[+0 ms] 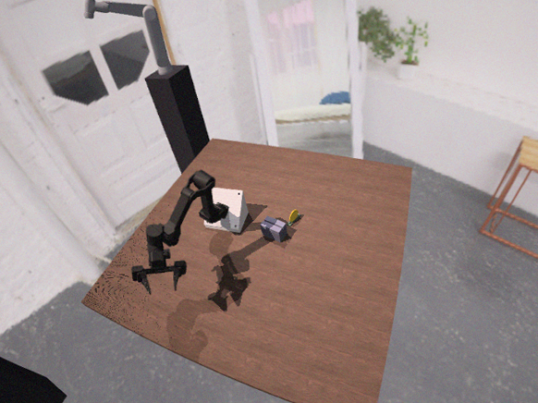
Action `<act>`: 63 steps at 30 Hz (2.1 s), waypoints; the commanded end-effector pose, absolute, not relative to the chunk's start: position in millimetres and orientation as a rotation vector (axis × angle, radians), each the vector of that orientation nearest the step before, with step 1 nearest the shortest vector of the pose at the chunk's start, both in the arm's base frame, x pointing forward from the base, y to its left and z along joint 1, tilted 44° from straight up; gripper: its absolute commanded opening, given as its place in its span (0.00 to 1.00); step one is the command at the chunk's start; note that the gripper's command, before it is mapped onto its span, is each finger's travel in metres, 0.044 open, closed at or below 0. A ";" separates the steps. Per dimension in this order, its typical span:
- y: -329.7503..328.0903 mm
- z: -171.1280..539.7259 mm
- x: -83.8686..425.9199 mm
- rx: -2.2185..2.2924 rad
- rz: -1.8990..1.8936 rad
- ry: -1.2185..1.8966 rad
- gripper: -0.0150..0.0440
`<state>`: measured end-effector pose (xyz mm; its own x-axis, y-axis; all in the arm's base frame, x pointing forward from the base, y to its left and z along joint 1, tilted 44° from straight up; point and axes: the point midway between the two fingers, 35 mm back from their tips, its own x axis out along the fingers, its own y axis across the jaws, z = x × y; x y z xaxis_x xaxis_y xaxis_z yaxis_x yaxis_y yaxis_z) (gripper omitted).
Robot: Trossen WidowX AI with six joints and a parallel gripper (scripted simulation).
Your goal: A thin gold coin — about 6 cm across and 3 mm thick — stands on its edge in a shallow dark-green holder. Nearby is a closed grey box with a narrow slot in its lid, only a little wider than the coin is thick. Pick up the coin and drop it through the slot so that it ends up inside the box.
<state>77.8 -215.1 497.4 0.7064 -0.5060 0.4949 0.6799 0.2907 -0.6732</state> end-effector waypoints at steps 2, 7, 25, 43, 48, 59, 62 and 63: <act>-220.2 496.7 80.6 -0.970 -0.792 -0.211 0.84; -256.3 485.2 109.9 -0.756 -0.744 -0.255 0.62; -275.8 390.2 290.1 -0.193 -0.480 -0.045 0.53; -129.6 221.3 434.8 -0.042 -0.147 0.597 0.53; -62.7 162.3 446.5 -0.154 -0.042 0.855 0.53; 82.6 67.3 405.3 -0.605 0.196 1.315 0.53; 113.8 47.2 380.4 -0.834 0.262 1.424 0.53; 124.1 41.1 370.7 -0.928 0.287 1.458 0.53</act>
